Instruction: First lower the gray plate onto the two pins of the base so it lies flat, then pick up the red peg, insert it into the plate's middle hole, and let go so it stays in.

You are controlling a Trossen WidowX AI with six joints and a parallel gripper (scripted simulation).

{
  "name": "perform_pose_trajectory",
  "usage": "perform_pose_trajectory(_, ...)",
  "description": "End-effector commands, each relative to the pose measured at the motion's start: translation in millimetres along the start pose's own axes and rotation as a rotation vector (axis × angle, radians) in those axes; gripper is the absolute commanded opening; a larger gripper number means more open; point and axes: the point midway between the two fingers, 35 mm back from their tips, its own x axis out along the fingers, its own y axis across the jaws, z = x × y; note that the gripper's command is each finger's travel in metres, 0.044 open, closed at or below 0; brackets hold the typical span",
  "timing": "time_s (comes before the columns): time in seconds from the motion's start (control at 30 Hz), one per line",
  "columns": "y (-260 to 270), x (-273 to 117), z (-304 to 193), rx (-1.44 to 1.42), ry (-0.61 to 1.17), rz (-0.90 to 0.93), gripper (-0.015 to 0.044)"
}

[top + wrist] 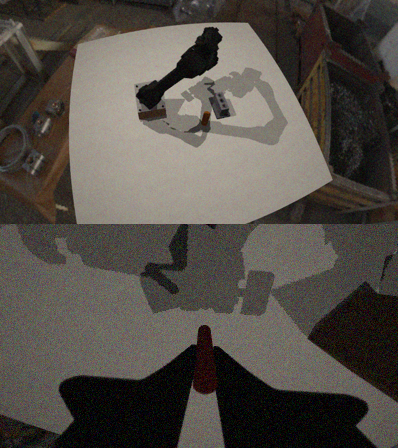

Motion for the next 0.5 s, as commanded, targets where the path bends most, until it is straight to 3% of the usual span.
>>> perform_pose_trajectory(0.0,5.0,-3.1,10.8,0.001,0.004,0.011,0.0)
perform_pose_trajectory(0.47,13.2,-5.4,49.5,0.003,0.009,0.018,0.0)
